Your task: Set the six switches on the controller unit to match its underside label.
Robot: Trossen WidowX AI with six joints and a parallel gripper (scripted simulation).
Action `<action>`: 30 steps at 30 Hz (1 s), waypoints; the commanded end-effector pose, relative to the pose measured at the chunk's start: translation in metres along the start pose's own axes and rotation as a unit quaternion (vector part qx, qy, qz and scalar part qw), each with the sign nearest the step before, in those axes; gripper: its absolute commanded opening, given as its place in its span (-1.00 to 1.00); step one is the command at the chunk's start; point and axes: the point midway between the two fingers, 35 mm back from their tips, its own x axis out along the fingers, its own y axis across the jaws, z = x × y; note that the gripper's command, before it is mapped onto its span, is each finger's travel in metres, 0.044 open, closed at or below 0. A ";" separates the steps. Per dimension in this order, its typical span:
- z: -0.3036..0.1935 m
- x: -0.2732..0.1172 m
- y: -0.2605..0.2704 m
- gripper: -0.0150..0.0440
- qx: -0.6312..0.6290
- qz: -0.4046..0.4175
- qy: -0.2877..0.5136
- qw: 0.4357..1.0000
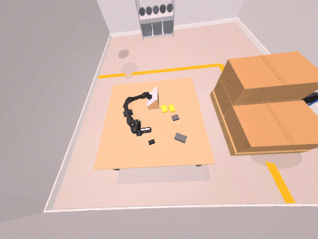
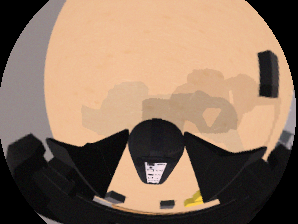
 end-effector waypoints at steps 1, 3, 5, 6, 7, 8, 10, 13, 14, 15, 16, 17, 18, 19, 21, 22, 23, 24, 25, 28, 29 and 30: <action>-0.005 0.004 0.000 0.65 -0.010 -0.001 0.006 1.000; -0.004 0.005 0.000 0.65 -0.010 -0.001 0.006 1.000; -0.004 0.007 0.000 0.65 -0.010 -0.001 0.006 1.000; -0.004 0.007 0.000 0.65 -0.010 -0.001 0.006 1.000; -0.003 0.008 0.000 0.65 -0.010 -0.001 0.006 1.000; -0.003 0.009 0.000 0.65 -0.010 -0.001 0.006 1.000; -0.003 0.010 0.000 0.65 -0.010 -0.001 0.006 1.000; -0.002 0.013 0.000 0.65 -0.010 -0.001 0.006 1.000; -0.002 0.013 0.000 0.65 -0.010 -0.001 0.006 1.000; -0.001 0.014 0.000 0.65 -0.010 -0.001 0.006 1.000; -0.001 0.015 0.000 0.65 -0.010 -0.001 0.006 1.000; -0.001 0.016 0.000 0.65 -0.010 -0.001 0.006 1.000; -0.001 0.016 0.000 0.65 -0.010 -0.001 0.006 1.000; -0.001 0.017 0.000 0.65 -0.010 -0.001 0.006 1.000; 0.000 0.019 0.000 0.65 -0.010 -0.001 0.006 1.000; 0.000 0.020 0.000 0.65 -0.010 -0.001 0.006 1.000; 0.000 0.020 0.000 0.65 -0.010 -0.001 0.006 1.000; 0.000 0.021 0.000 0.65 -0.010 -0.001 0.006 1.000; 0.000 0.022 0.000 0.65 -0.010 -0.001 0.006 1.000; 0.001 0.024 0.000 0.65 -0.010 -0.001 0.006 1.000; 0.001 0.025 0.000 0.65 -0.010 -0.001 0.005 1.000; 0.001 0.026 0.000 0.65 -0.010 -0.001 0.005 1.000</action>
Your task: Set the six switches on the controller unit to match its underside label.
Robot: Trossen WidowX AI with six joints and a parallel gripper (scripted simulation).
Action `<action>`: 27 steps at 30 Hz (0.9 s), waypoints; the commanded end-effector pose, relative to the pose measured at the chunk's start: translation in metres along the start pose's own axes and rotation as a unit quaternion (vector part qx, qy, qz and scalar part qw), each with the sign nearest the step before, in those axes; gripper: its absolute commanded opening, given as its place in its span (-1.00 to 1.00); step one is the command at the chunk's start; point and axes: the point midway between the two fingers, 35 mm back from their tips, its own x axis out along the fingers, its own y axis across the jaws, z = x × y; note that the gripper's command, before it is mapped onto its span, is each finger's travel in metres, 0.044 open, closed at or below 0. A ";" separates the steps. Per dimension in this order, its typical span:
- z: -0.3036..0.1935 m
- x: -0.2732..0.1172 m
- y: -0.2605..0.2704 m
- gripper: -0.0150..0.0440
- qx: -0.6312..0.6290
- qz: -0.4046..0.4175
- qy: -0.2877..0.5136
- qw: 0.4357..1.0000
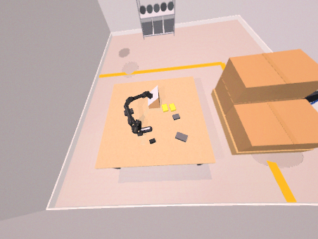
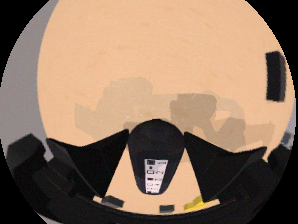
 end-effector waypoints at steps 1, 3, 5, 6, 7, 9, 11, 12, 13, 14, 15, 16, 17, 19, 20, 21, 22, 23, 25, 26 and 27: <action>-0.004 0.003 0.000 0.65 -0.008 0.001 0.005 1.000; -0.004 0.004 0.000 0.65 -0.008 0.001 0.005 1.000; -0.004 0.006 0.000 0.65 -0.008 0.001 0.005 1.000; -0.004 0.006 0.000 0.65 -0.008 0.001 0.005 1.000; -0.004 0.006 0.000 0.65 -0.008 0.001 0.005 1.000; -0.004 0.007 0.000 0.65 -0.008 0.001 0.005 1.000; -0.003 0.007 0.000 0.65 -0.008 0.001 0.004 1.000; -0.003 0.007 0.000 0.65 -0.007 0.001 0.004 1.000; -0.002 0.007 0.000 0.65 -0.006 0.001 0.003 1.000; -0.002 0.007 0.000 0.65 -0.005 0.001 0.003 1.000; -0.001 0.007 0.000 0.65 -0.004 0.000 0.002 1.000; -0.001 0.006 0.000 0.65 -0.003 0.000 0.001 1.000; 0.001 0.008 0.000 0.74 0.000 -0.001 0.000 1.000; 0.001 0.008 0.000 0.92 0.000 -0.001 0.000 1.000; 0.001 0.008 0.000 1.00 0.000 -0.001 0.000 1.000; 0.001 0.008 0.000 1.00 0.000 -0.001 0.000 1.000; 0.001 0.008 0.000 1.00 0.000 -0.001 0.000 1.000; 0.001 0.008 0.000 1.00 0.000 -0.001 0.000 1.000; 0.001 0.008 0.000 1.00 0.000 -0.001 0.000 1.000; 0.001 0.008 0.000 1.00 0.000 -0.001 0.000 1.000; 0.001 0.008 0.000 1.00 0.000 -0.001 0.000 1.000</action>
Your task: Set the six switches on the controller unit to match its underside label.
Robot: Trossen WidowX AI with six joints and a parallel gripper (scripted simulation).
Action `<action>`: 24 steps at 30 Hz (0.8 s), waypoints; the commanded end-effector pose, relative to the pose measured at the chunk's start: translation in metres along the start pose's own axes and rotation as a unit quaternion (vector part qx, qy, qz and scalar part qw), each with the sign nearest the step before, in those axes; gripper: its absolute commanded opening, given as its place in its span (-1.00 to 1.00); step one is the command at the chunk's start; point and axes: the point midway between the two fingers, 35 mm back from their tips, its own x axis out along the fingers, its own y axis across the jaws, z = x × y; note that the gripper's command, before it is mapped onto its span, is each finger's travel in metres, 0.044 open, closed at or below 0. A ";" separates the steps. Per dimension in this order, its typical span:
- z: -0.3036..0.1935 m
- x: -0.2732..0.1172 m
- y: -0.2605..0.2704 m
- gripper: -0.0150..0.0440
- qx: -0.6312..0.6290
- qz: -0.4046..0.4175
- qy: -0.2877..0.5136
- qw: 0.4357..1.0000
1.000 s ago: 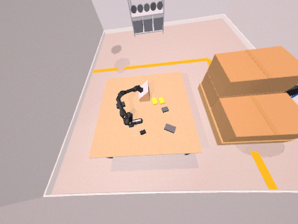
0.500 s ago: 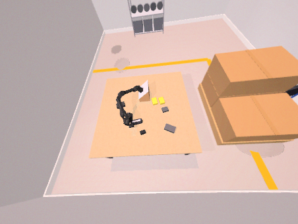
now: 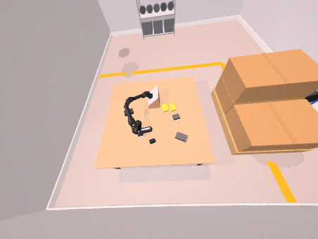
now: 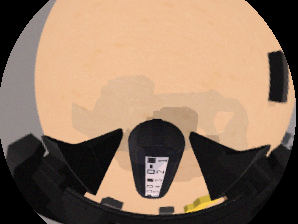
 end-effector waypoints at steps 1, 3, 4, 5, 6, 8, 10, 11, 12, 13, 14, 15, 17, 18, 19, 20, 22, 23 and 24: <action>0.000 0.000 0.000 1.00 0.000 0.000 0.000 1.000; -0.011 -0.007 0.001 1.00 0.000 0.000 0.001 1.000; -0.023 -0.015 0.001 1.00 0.000 0.000 0.002 1.000; -0.039 -0.025 0.001 1.00 0.000 0.000 0.003 1.000; -0.051 -0.034 0.000 1.00 0.000 0.000 0.003 1.000; -0.061 -0.040 -0.001 1.00 0.000 0.000 0.003 1.000; -0.061 -0.040 -0.001 1.00 0.000 0.000 0.003 1.000; -0.061 -0.040 -0.001 1.00 0.000 0.000 0.003 1.000; -0.061 -0.040 -0.001 1.00 0.000 0.000 0.003 1.000; -0.061 -0.040 -0.001 1.00 0.000 0.000 0.003 1.000; -0.061 -0.040 -0.001 1.00 0.000 0.000 0.003 1.000; -0.061 -0.040 -0.001 1.00 0.000 0.000 0.003 1.000; -0.061 -0.040 -0.001 1.00 0.000 0.000 0.003 1.000; -0.061 -0.040 -0.001 1.00 0.000 0.000 0.003 1.000; -0.061 -0.040 -0.001 1.00 0.000 0.000 0.003 1.000; -0.061 -0.040 -0.001 1.00 0.000 0.000 0.003 1.000; -0.061 -0.040 -0.001 1.00 0.000 0.000 0.003 1.000; -0.061 -0.040 -0.001 1.00 0.000 0.000 0.003 1.000; -0.061 -0.040 -0.001 1.00 0.000 0.000 0.003 1.000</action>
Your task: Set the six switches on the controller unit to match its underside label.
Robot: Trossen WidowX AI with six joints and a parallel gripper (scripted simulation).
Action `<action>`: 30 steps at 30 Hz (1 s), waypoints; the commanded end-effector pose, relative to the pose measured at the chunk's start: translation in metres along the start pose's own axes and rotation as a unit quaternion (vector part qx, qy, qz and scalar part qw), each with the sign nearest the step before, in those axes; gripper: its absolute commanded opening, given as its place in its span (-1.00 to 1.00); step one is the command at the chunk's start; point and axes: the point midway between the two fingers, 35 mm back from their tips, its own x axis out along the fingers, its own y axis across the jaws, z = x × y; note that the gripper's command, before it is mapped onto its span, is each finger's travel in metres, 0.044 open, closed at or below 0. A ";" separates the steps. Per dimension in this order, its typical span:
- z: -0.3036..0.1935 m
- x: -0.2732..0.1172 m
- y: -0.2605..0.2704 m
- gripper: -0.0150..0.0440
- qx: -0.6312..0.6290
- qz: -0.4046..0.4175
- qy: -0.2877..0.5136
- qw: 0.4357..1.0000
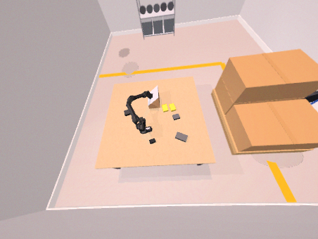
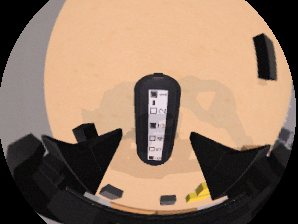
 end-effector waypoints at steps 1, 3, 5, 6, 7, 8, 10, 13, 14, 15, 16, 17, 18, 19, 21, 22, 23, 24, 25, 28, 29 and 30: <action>-0.001 -0.001 0.000 1.00 0.000 -0.001 -0.001 1.000; -0.001 -0.001 0.000 0.91 0.000 -0.001 -0.001 1.000; -0.001 -0.002 -0.001 0.73 -0.020 0.003 -0.002 1.000; 0.000 -0.003 -0.001 0.64 -0.046 0.008 -0.003 0.999; 0.000 -0.005 -0.002 0.56 -0.077 0.014 -0.004 0.997; 0.001 -0.006 -0.003 0.47 -0.108 0.020 -0.006 0.994; 0.001 -0.009 -0.005 0.29 -0.170 0.031 -0.012 0.985; 0.002 -0.014 -0.007 0.02 -0.260 0.046 -0.023 0.964; 0.003 -0.016 -0.008 -0.07 -0.290 0.051 -0.027 0.955; 0.003 -0.017 -0.010 -0.16 -0.320 0.055 -0.032 0.945; 0.003 -0.019 -0.011 -0.25 -0.349 0.059 -0.037 0.935; 0.003 -0.020 -0.012 -0.33 -0.377 0.063 -0.042 0.923; 0.004 -0.022 -0.013 -0.42 -0.406 0.066 -0.047 0.910; 0.004 -0.023 -0.014 -0.49 -0.434 0.069 -0.053 0.897; 0.005 -0.026 -0.017 -0.49 -0.488 0.075 -0.066 0.867; 0.005 -0.027 -0.019 -0.49 -0.514 0.077 -0.072 0.851; 0.005 -0.029 -0.020 -0.49 -0.540 0.078 -0.079 0.834; 0.005 -0.030 -0.022 -0.49 -0.565 0.080 -0.086 0.817; 0.005 -0.032 -0.023 -0.49 -0.590 0.080 -0.093 0.798; 0.006 -0.036 -0.028 -0.49 -0.660 0.081 -0.116 0.738; 0.006 -0.037 -0.030 -0.49 -0.678 0.080 -0.122 0.720; 0.006 -0.037 -0.031 -0.49 -0.689 0.079 -0.126 0.710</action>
